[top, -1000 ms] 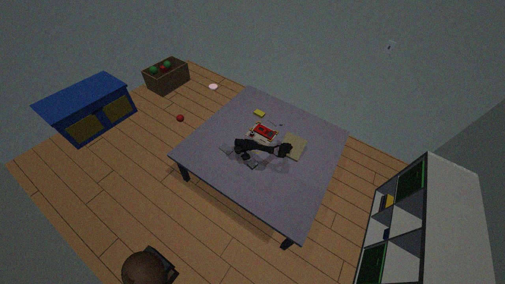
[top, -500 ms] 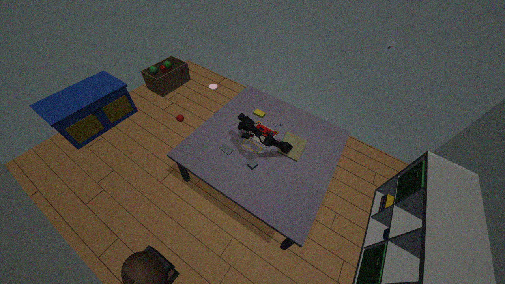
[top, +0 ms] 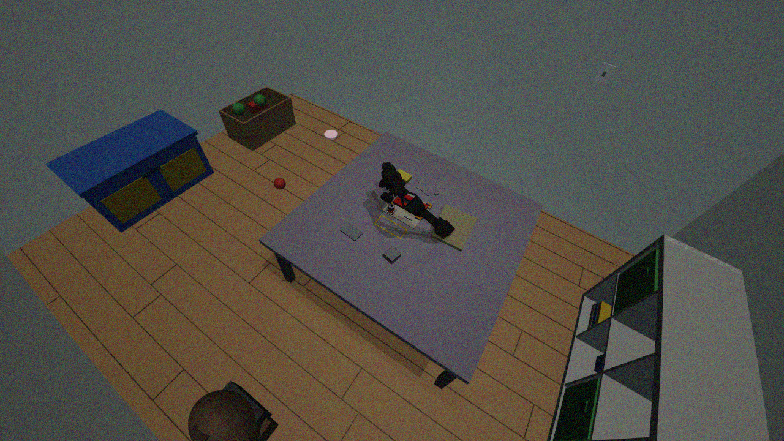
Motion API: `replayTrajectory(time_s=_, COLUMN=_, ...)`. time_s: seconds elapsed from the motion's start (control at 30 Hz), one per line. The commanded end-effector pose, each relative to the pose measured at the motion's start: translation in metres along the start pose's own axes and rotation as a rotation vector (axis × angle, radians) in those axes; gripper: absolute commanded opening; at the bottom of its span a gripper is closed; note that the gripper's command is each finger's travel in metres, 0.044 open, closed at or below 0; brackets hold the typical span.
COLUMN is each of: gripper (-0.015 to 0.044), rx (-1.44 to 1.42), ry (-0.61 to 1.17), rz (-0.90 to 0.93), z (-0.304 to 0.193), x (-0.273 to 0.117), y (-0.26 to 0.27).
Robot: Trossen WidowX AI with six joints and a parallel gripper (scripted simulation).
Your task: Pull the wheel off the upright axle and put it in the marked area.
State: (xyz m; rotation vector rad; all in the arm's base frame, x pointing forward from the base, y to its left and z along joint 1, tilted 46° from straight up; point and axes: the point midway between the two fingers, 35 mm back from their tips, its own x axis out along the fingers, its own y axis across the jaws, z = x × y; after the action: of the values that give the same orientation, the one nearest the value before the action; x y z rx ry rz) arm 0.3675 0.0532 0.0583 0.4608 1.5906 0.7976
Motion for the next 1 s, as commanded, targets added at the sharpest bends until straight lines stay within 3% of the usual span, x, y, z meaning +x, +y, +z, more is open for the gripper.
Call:
replayTrajectory(time_s=0.0, gripper=0.03, rx=0.005, ry=-0.006, rz=0.003, z=0.002, x=0.004, y=0.0)
replayTrajectory(time_s=0.37, gripper=0.03, rx=0.004, ry=-0.006, rz=0.006, z=0.001, x=0.068, y=0.0)
replayTrajectory(time_s=0.5, gripper=0.03, rx=0.004, ry=-0.006, rz=0.006, z=0.0, x=0.072, y=0.001)
replayTrajectory(time_s=0.6, gripper=0.0221, rx=-0.003, ry=0.006, rz=0.001, z=0.001, x=0.069, y=0.001)
replayTrajectory(time_s=0.9, gripper=0.0161, rx=-0.003, ry=0.006, rz=0.001, z=0.001, x=0.069, y=0.001)
replayTrajectory(time_s=0.97, gripper=0.0109, rx=-0.003, ry=0.005, rz=0.001, z=0.001, x=0.069, y=0.001)
